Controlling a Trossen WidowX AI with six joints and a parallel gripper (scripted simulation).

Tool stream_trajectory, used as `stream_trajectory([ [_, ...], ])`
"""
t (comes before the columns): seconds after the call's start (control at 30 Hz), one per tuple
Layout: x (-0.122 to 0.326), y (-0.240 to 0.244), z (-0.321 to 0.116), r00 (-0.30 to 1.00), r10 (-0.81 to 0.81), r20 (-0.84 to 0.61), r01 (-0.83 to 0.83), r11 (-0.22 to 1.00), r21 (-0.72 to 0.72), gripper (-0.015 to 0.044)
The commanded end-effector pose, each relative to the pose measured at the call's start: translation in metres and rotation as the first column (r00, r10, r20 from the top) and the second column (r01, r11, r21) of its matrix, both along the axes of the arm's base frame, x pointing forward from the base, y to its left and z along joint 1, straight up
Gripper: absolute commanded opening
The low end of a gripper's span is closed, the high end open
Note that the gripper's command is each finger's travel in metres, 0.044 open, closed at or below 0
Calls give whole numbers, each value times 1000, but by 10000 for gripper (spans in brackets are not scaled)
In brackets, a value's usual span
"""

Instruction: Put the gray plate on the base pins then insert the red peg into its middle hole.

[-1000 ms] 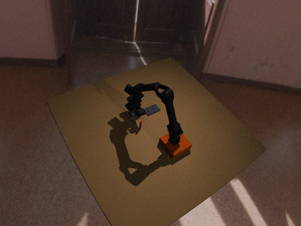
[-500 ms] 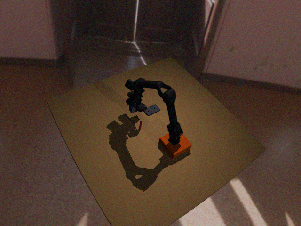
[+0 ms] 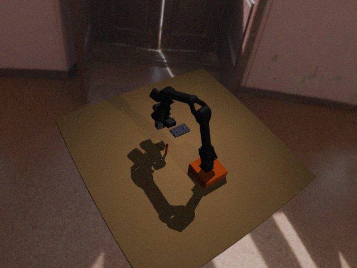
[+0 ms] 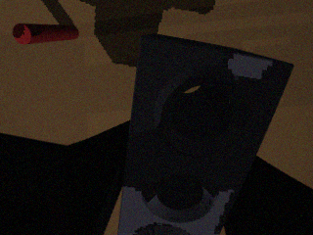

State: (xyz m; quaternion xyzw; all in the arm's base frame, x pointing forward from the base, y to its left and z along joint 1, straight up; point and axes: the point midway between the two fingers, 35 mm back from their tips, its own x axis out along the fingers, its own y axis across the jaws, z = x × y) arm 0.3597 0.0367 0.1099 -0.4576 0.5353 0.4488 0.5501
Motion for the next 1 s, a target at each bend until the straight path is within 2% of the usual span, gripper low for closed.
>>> stream_trajectory([
  [0.0, -2, -1, 14, 1000, 6, 9, -6, 1000, 1, 0],
  [0.17, -3, -3, 17, 1000, 8, 8, -8, 1000, 0, 0],
  [0.97, -3, -70, -23, 999, 34, 8, -34, 999, -7, 0],
])
